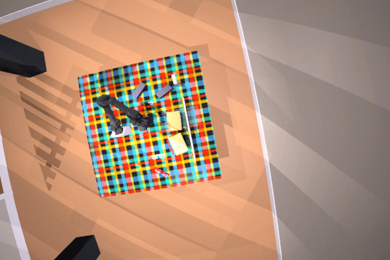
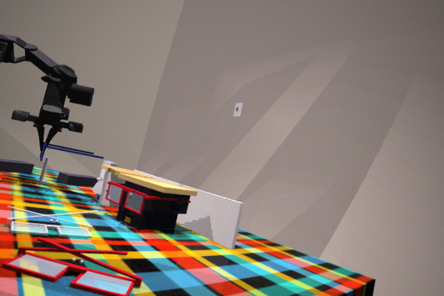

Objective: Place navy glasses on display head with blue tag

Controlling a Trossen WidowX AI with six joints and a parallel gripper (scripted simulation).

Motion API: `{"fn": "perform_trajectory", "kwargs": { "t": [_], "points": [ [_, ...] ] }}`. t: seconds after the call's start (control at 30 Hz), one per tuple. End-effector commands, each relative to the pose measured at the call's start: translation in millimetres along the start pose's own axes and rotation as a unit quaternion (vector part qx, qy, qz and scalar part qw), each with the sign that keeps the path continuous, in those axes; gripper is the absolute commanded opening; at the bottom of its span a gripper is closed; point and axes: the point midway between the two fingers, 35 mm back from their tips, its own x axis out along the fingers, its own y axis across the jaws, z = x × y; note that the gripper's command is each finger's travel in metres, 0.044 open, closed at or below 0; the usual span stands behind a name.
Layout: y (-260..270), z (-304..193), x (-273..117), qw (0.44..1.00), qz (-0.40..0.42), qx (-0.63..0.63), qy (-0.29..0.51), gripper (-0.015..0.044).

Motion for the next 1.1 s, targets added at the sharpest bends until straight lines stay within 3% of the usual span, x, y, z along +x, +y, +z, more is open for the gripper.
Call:
{"fn": "perform_trajectory", "kwargs": {
  "t": [0.0,1.07],
  "points": [
    [-1.0,-0.2,5.5,1.000,-0.007,0.000,-0.005,0.0000],
    [-2.7,-0.3,36.0,1.000,-0.019,0.000,-0.003,0.0000]
  ]
}}
